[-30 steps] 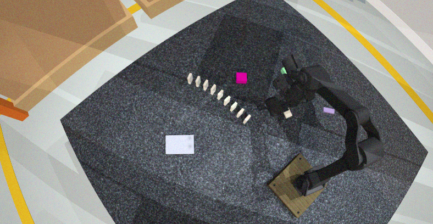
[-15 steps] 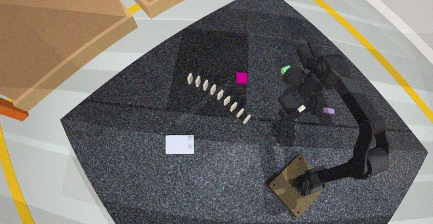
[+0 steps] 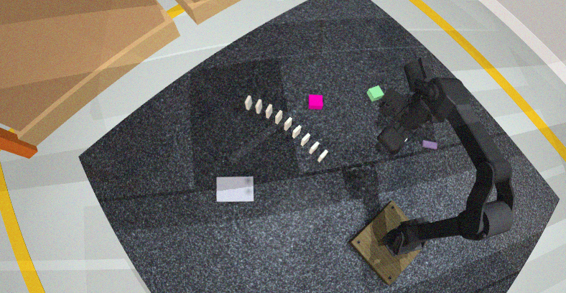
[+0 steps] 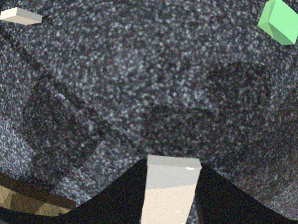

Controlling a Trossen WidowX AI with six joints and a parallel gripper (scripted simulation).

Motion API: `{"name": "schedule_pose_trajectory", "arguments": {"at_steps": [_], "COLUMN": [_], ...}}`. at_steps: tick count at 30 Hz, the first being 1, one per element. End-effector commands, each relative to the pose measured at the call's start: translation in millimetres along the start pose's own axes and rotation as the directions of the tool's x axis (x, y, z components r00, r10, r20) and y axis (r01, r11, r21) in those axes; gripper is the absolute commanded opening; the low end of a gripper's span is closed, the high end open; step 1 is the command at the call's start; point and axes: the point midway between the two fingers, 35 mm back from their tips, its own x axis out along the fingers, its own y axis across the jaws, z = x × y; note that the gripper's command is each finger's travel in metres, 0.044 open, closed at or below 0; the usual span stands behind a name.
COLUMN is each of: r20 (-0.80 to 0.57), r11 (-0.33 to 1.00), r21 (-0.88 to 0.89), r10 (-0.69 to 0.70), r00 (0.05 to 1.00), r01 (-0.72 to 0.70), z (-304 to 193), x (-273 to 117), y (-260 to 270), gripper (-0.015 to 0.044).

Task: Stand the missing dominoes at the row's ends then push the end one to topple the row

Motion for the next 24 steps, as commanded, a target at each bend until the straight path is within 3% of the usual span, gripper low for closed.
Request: {"name": "schedule_pose_trajectory", "arguments": {"at_steps": [1,24], "r20": [0.069,0.526], "r11": [0.999,0.965], "r21": [0.044,0.241], "r10": [0.008,-0.037], "r00": [0.998,0.85], "r01": [-0.011,-0.107], "z": [8,45], "x": [13,65], "y": [-7,-55], "gripper": [0.0107,0.0107]}}
